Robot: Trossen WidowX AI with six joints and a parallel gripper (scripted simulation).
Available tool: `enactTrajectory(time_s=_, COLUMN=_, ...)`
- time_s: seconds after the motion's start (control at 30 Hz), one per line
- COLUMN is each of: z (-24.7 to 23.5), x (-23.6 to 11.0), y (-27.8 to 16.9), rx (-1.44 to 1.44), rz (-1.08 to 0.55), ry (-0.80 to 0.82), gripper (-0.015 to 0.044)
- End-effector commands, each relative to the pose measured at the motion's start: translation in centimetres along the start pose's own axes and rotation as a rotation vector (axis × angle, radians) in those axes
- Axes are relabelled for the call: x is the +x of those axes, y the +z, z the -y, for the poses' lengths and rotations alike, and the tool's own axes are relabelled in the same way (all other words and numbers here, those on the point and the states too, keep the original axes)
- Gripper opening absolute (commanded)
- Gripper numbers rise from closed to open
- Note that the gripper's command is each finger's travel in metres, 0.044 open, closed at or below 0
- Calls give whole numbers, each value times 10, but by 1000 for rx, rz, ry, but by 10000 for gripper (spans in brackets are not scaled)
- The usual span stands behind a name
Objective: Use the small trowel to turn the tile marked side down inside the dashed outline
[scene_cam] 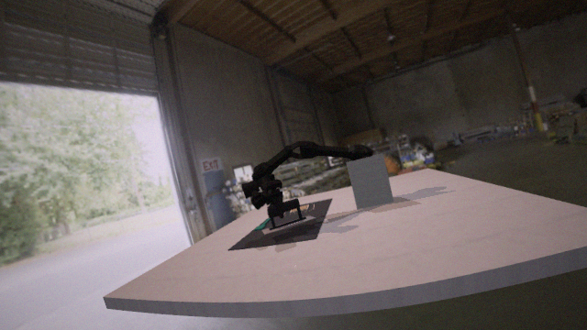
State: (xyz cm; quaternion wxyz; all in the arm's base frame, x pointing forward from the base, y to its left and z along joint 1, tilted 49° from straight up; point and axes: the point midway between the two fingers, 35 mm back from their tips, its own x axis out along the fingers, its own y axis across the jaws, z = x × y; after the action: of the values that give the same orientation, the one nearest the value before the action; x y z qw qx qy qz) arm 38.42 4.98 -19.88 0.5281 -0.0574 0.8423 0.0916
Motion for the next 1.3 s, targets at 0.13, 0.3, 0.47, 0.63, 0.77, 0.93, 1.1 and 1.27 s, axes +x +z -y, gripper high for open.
enactTrajectory(time_s=0.13, z=2, x=1, y=4, rx=-16, rz=6, ry=11, gripper=0)
enactTrajectory(time_s=0.3, z=9, x=6, y=5, rx=-17, rz=5, ry=11, gripper=0)
enactTrajectory(time_s=0.47, z=15, x=11, y=5, rx=-17, rz=4, ry=10, gripper=0)
enactTrajectory(time_s=0.63, z=21, x=17, y=6, rx=-18, rz=2, ry=9, gripper=0)
enactTrajectory(time_s=0.77, z=24, x=19, y=6, rx=-19, rz=2, ry=9, gripper=0)
enactTrajectory(time_s=0.93, z=24, x=19, y=6, rx=-19, rz=2, ry=9, gripper=131)
enactTrajectory(time_s=1.1, z=24, x=19, y=6, rx=-19, rz=2, ry=9, gripper=263)
enactTrajectory(time_s=1.27, z=24, x=19, y=6, rx=-19, rz=2, ry=9, gripper=300)
